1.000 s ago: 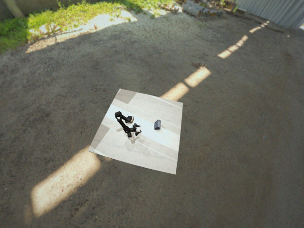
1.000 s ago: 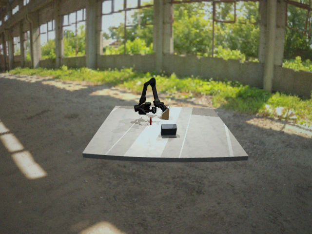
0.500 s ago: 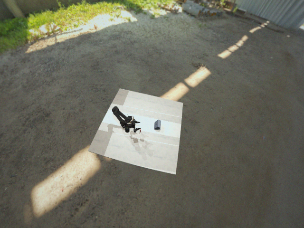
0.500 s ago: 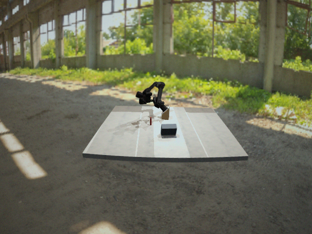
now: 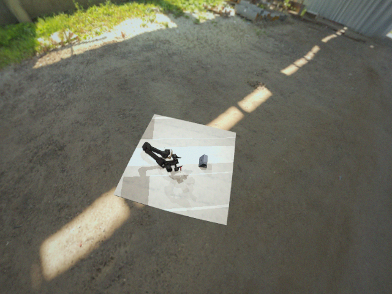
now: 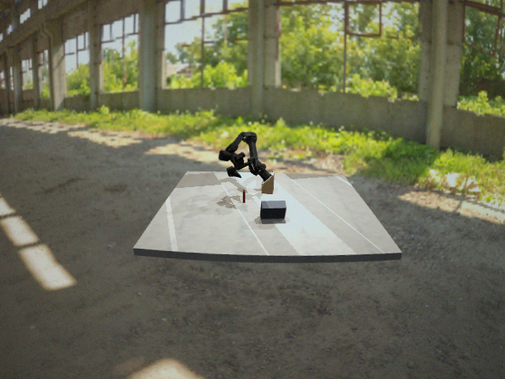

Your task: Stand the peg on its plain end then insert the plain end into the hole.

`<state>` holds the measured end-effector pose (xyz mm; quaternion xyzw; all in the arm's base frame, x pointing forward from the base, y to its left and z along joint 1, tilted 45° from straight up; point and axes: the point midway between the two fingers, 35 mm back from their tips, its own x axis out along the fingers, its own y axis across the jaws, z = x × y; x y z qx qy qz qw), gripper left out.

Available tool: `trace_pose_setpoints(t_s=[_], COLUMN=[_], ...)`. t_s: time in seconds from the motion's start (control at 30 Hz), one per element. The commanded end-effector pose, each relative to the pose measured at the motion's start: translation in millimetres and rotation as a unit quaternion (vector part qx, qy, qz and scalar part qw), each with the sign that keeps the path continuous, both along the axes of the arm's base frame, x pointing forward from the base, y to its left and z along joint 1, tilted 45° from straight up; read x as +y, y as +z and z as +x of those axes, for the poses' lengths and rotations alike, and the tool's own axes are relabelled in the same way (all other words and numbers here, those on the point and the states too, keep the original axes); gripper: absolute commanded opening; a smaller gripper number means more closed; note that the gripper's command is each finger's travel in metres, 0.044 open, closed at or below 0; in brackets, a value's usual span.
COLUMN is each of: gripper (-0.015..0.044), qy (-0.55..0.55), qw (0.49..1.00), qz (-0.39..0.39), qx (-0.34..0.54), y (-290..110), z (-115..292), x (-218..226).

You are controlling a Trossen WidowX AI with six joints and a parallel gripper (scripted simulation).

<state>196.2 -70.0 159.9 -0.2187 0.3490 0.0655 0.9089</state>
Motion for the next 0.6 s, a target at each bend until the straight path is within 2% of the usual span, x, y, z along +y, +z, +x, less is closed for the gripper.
trace_pose_setpoints(t_s=[0.0,0.3,0.57], gripper=[0.044,0.044,0.044], qy=[-0.027,-0.097,-0.157], qw=[0.998,0.979,0.945], qz=[0.016,0.028,-0.006], qx=[0.047,0.178,0.286], y=[-8.1,-29.0,-40.7], z=[-0.8,-5.7,-11.1], x=[-3.1,-10.3,-17.5])
